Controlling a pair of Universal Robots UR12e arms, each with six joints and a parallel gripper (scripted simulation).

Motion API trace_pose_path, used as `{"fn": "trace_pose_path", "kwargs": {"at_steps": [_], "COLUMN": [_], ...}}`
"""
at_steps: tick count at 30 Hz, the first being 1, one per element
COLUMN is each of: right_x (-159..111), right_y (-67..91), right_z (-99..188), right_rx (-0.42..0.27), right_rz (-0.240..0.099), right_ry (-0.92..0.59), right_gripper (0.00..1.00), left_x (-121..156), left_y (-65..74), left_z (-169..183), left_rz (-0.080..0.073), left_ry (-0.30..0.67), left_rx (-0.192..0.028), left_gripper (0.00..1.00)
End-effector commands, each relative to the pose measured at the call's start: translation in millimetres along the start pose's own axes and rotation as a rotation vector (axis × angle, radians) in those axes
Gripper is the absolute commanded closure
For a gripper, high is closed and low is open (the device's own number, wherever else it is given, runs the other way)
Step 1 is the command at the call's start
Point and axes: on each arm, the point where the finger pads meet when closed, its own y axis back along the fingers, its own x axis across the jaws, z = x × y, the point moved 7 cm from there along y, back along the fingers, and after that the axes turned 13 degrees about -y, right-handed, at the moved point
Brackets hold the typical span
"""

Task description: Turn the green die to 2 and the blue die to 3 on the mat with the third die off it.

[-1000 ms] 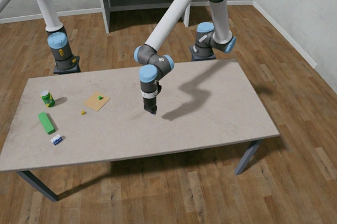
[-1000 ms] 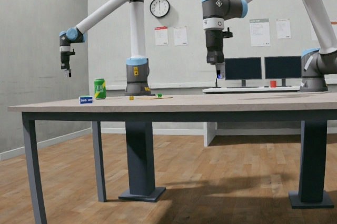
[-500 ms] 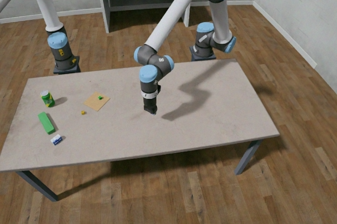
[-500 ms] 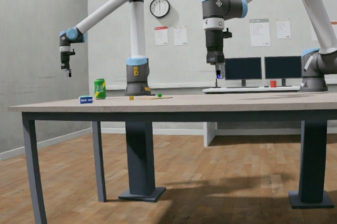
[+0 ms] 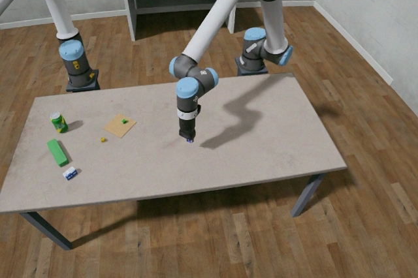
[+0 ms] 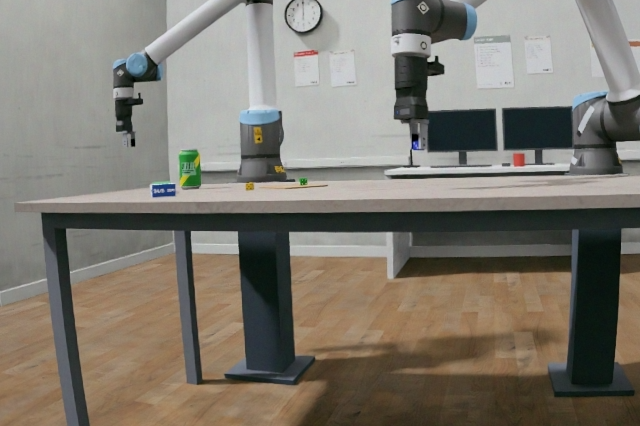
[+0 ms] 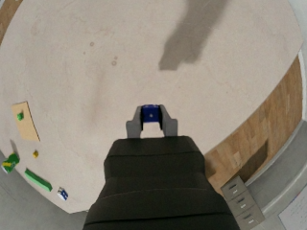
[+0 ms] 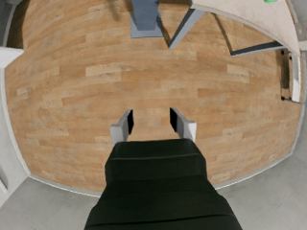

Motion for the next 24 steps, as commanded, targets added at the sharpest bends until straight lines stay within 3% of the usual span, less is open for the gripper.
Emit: {"fn": "trace_pose_path", "kwargs": {"at_steps": [1, 5, 7, 13, 22, 24], "right_x": [0, 0, 0, 0, 0, 0], "right_y": [0.8, 0.8, 0.8, 0.8, 0.8, 0.8], "right_z": [0, 0, 0, 0, 0, 0], "right_rx": [-0.002, -0.002, -0.002, -0.002, -0.002, -0.002], "right_rz": [0.001, 0.001, 0.001, 0.001, 0.001, 0.001], "right_ry": [0.0, 0.0, 0.0, 0.0, 0.0, 0.0], "right_gripper": [0.0, 0.0, 0.0, 0.0, 0.0, 0.0], "left_x": [-1, -2, -2, -5, -10, -10], "left_y": [1.5, 0.1, 0.1, -2.5, -10.3, -10.3], "left_z": [-3, -9, -9, -20, -38, -38], "left_rz": [0.011, 0.03, 0.03, 0.066, 0.126, 0.126], "left_ry": [0.001, 0.003, 0.003, 0.006, 0.012, 0.012], "left_rx": [-0.047, -0.125, -0.125, -0.271, -0.516, -0.516], "left_gripper": [0.6, 0.6, 0.6, 0.6, 0.6, 0.6]}}
